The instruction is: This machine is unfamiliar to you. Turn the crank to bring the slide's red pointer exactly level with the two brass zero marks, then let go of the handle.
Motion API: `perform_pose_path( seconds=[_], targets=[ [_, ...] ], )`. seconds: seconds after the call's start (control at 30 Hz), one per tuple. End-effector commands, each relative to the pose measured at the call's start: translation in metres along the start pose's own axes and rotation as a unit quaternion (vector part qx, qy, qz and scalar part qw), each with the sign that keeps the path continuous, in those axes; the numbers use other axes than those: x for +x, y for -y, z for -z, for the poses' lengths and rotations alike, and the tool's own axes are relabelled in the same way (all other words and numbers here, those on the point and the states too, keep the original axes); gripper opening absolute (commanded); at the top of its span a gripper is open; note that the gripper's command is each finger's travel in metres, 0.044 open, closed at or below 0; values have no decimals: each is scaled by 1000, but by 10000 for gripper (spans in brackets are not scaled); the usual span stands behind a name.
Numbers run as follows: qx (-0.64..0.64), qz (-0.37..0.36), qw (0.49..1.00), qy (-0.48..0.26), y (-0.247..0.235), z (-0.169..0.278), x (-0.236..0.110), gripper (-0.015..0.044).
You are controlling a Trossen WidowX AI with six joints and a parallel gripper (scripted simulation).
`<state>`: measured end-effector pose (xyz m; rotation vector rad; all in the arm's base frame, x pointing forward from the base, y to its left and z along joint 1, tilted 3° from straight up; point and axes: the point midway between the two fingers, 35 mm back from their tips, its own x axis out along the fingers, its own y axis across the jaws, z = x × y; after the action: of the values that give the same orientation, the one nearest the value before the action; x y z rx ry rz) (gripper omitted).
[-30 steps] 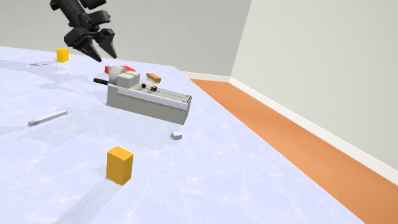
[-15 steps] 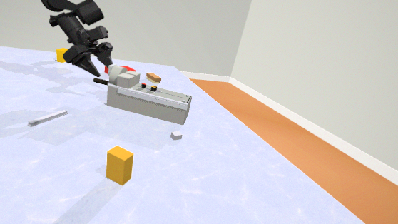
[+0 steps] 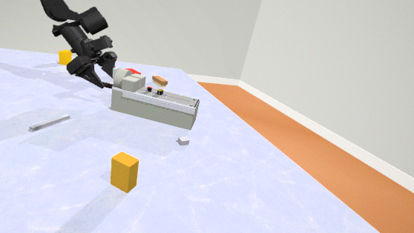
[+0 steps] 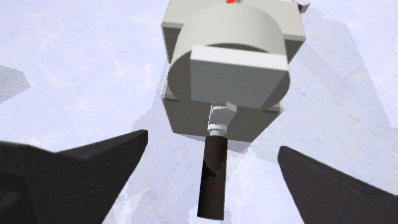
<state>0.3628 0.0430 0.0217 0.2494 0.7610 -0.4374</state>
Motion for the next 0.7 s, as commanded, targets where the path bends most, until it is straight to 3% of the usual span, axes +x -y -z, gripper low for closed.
perform_pose_path(
  seconds=[0.0,0.57,0.67],
  targets=[
    [2,3,1000,1,1,5,4,440],
    [2,3,1000,1,3,23,20,440],
    [2,3,1000,1,3,23,20,361]
  ],
)
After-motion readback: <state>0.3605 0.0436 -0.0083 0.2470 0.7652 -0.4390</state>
